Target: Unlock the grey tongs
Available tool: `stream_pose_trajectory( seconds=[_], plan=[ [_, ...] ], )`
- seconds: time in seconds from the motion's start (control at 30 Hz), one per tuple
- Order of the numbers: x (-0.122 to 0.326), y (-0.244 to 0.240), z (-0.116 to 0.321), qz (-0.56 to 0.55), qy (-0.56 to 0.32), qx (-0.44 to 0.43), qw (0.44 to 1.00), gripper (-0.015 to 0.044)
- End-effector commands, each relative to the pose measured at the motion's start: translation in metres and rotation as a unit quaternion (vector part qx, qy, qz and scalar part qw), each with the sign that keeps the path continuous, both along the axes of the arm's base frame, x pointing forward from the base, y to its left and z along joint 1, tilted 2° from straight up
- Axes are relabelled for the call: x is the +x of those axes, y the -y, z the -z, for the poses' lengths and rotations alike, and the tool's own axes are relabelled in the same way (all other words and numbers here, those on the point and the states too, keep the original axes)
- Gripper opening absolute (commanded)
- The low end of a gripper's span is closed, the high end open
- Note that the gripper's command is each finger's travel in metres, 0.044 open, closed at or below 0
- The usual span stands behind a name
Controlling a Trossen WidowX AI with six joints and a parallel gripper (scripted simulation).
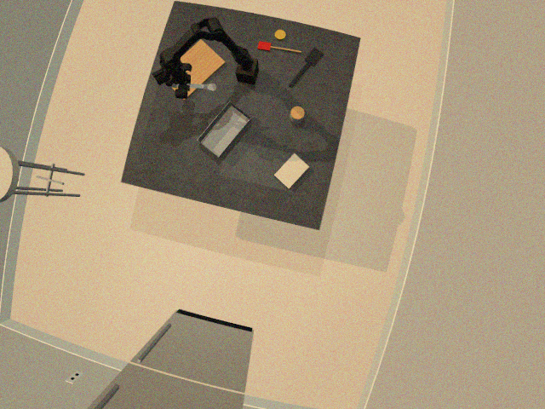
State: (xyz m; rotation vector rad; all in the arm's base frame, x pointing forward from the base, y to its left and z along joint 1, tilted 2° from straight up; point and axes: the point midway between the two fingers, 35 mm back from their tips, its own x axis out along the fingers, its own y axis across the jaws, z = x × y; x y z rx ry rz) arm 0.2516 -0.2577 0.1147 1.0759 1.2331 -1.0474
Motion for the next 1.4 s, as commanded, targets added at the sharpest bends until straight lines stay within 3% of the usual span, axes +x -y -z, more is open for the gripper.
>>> stream_pose_trajectory(
  seconds=[0.0,1.0,1.37],
  plan=[
    [-0.015,0.019,-0.002,-0.017,0.002,-0.003,1.000,-0.0150],
    [-0.170,0.117,0.003,-0.172,-0.009,-0.015,0.985,-0.0150],
    [-0.173,0.118,0.004,-0.175,-0.009,-0.015,0.984,-0.0150]
  ],
)
